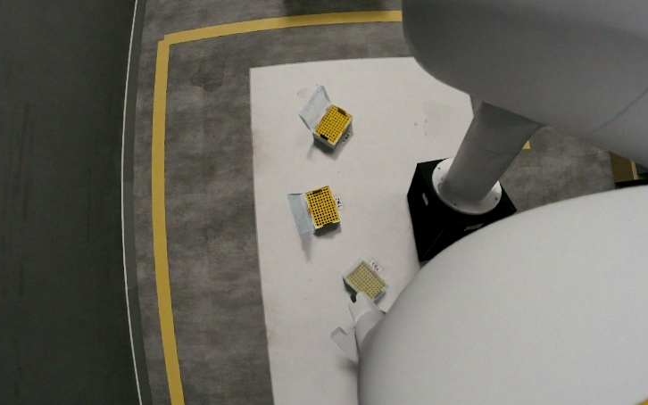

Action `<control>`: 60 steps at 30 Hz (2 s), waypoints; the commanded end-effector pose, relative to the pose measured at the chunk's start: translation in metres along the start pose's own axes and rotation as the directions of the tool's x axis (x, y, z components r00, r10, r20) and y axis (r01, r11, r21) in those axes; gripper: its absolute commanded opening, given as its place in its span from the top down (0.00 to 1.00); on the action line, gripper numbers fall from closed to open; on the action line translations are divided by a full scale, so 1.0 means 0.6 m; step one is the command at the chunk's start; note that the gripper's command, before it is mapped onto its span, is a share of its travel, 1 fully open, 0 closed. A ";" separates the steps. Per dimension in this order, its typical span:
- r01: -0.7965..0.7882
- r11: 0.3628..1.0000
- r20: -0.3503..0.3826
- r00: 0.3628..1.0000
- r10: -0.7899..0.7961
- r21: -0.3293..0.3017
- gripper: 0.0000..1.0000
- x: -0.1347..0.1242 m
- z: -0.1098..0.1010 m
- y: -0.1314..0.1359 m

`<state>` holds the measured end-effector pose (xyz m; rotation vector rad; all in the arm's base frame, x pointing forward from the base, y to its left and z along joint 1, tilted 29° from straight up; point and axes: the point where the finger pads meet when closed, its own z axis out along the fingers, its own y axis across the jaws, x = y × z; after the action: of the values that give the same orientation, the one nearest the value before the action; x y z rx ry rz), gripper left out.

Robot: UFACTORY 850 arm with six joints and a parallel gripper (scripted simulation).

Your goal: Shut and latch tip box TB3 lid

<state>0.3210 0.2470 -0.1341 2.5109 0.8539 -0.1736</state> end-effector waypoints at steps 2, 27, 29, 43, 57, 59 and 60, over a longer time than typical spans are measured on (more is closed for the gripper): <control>0.000 1.000 -0.001 1.000 0.000 0.001 1.00 0.001 -0.021 0.000; 0.000 1.000 -0.001 1.000 0.000 0.000 1.00 0.001 -0.030 0.000; 0.000 1.000 -0.001 1.000 0.000 0.000 1.00 0.001 -0.030 0.000; 0.000 1.000 -0.001 1.000 0.000 0.000 1.00 0.001 -0.030 0.000; 0.000 1.000 -0.001 1.000 0.000 0.000 1.00 -0.042 0.015 0.000; 0.000 1.000 -0.001 1.000 0.000 0.000 1.00 -0.042 0.015 0.000; 0.000 1.000 -0.001 1.000 0.000 0.000 1.00 -0.045 0.018 0.000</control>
<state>0.3024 0.2311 -0.1337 2.5100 0.8536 -0.1806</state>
